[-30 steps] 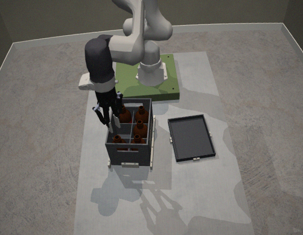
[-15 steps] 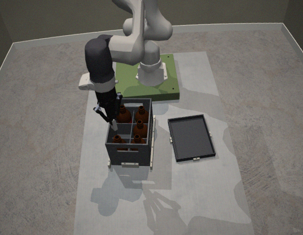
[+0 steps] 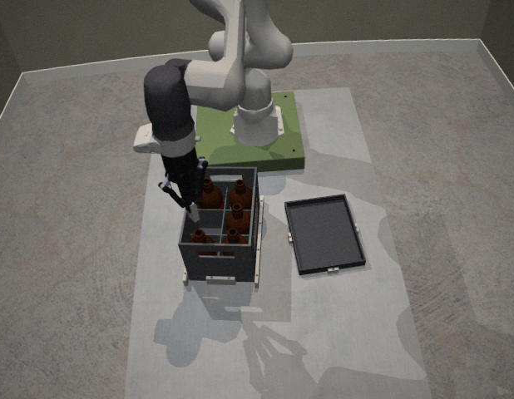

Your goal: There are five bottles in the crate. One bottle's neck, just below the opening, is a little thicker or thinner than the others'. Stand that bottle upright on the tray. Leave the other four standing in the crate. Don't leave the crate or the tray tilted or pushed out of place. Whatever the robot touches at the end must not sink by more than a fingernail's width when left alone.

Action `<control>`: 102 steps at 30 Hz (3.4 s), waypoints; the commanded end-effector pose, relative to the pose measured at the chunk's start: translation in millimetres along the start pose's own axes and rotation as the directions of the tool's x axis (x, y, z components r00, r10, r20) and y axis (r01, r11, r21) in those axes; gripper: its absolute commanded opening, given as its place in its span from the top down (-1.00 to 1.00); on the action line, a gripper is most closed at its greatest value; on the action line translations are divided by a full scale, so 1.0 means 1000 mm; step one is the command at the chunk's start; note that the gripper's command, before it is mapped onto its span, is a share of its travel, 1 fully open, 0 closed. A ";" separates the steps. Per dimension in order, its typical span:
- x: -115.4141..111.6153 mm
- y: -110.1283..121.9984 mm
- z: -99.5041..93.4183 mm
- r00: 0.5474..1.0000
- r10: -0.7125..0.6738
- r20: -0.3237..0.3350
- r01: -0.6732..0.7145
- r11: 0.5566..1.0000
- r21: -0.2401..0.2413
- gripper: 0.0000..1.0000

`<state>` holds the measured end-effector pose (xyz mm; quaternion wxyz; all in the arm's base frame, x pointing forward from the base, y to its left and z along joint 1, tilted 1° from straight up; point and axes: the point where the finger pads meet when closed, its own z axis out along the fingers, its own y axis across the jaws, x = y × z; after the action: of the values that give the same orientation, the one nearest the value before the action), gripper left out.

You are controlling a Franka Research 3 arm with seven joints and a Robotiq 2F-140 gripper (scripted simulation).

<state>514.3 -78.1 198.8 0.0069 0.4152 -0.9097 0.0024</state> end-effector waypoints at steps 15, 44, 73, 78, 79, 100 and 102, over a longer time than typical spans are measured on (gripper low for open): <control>-0.060 0.067 -0.001 1.000 -0.006 -0.001 0.006 1.000 0.001 0.80; -0.060 0.067 -0.001 1.000 -0.006 -0.001 0.006 1.000 0.001 0.12; -0.060 0.067 0.007 1.000 -0.006 -0.001 0.006 1.000 0.001 0.12; -0.060 0.067 0.013 1.000 -0.006 -0.001 0.006 1.000 0.001 0.12; -0.060 0.067 0.014 1.000 -0.006 -0.001 0.006 1.000 0.001 0.12; -0.061 0.067 0.038 1.000 -0.006 -0.001 0.006 1.000 0.001 0.12; -0.061 0.067 0.039 1.000 -0.006 -0.001 0.006 1.000 0.001 0.12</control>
<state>500.9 11.3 161.2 0.0099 0.4196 -0.9077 0.0003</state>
